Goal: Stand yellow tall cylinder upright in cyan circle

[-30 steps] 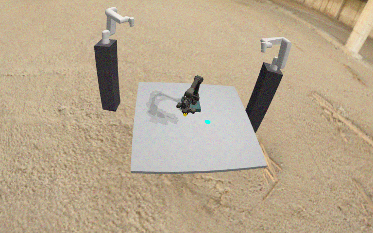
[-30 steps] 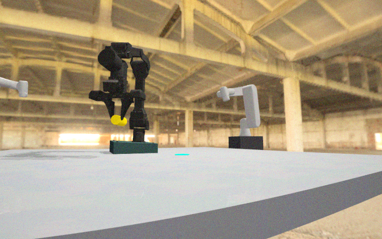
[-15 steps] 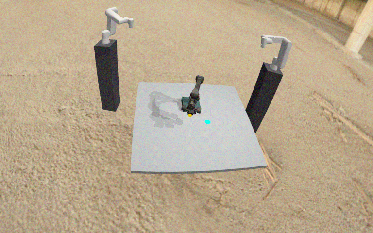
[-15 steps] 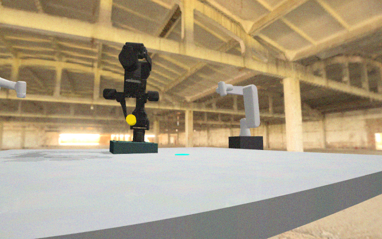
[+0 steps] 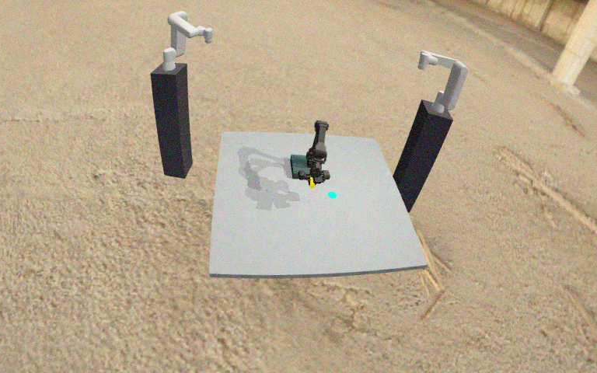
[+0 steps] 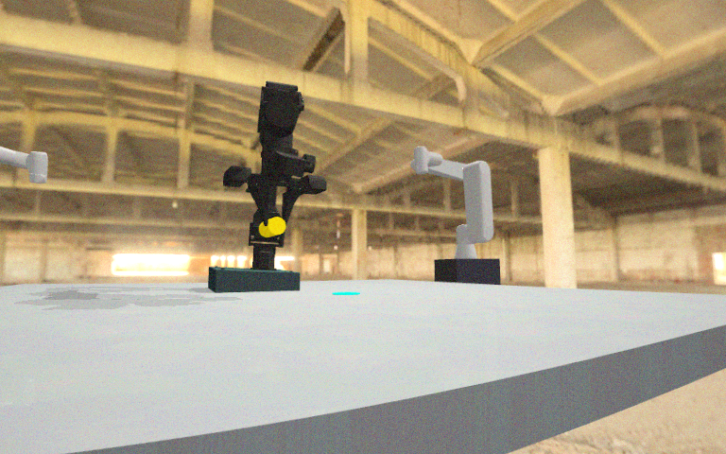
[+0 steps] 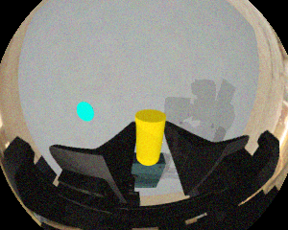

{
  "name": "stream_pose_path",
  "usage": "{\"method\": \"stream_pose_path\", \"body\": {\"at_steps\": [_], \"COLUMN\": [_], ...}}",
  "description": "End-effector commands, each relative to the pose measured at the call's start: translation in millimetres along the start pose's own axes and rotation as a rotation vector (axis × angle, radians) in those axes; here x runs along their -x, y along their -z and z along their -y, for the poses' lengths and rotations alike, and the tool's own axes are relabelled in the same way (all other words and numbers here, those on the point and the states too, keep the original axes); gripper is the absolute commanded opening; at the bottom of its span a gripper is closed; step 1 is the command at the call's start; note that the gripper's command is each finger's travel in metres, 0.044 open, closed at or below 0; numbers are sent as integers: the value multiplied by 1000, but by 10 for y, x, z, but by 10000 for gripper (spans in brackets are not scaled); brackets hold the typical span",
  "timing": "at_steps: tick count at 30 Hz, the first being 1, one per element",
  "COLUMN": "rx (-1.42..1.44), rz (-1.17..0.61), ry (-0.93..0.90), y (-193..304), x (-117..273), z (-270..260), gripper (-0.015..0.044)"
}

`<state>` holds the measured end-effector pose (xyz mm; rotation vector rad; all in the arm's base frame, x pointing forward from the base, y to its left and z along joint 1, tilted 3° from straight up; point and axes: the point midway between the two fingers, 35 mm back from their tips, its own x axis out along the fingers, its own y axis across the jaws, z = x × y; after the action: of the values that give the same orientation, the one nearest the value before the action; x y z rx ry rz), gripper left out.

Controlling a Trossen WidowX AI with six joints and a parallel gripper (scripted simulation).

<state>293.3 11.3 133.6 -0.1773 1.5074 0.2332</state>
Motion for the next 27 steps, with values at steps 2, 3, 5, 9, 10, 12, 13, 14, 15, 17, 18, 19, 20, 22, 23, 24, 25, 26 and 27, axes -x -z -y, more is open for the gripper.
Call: {"method": "stream_pose_path", "body": {"at_steps": [2,3,5,9,10,12,13,14,15,17,18,19,20,22,23,24,25,26,27], "rx": [83,102,140,216,235,273,292,310,329,367,386,405,424,462,481,500,518,537,556], "rz": [0,0,0,0,0,0,1,1,1,1,1,1,2,2,2,2,3,3,3], "ry": [2,2,1,0,0,-1,-1,-1,-1,-2,-2,-2,-3,-3,-4,-4,-4,-5,-5], "y": [-3,-5,-7,-8,-8,-5,-4,-2,1,6,10,13,17,26,31,36,42,48,54], "x": [14,16,20,28,30,34,36,38,40,44,46,48,50,55,57,59,61,63,66], "z": [-132,-163,-225,-349,-380,-442,-473,-503,-534,-595,-625,-656,-686,-746,-776,-806,-836,-865,-895], "gripper": [105,105,105,105,105,105,105,105,105,105,105,105,105,105,105,105,105,105,105]}}
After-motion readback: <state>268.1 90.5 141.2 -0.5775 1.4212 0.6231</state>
